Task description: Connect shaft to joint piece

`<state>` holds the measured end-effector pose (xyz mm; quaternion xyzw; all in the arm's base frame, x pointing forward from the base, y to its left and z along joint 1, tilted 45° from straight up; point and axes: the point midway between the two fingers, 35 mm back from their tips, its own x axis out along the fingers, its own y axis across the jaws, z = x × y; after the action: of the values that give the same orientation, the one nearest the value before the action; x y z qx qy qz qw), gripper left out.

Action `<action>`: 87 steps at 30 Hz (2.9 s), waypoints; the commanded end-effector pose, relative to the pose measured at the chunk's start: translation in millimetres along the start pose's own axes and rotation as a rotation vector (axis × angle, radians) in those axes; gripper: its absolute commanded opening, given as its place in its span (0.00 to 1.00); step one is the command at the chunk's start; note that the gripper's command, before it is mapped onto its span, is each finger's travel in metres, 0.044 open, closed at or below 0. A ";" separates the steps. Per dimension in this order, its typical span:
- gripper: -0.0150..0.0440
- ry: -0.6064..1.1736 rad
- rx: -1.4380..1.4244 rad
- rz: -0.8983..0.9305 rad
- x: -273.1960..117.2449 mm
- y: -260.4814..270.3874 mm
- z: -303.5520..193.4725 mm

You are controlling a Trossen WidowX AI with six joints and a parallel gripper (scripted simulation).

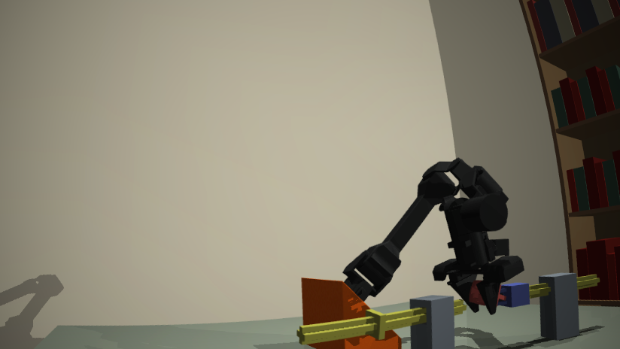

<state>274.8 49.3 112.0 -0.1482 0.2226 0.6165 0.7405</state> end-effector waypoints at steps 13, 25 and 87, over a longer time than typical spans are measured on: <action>0.73 0.000 0.000 0.000 0.0 0.0 0.0; 1.00 0.000 0.000 0.000 0.0 0.0 0.0; 1.00 0.360 0.446 -0.145 -147.4 3.1 -31.7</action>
<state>247.0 -89.6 161.0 -0.1028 0.4692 0.4613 0.7460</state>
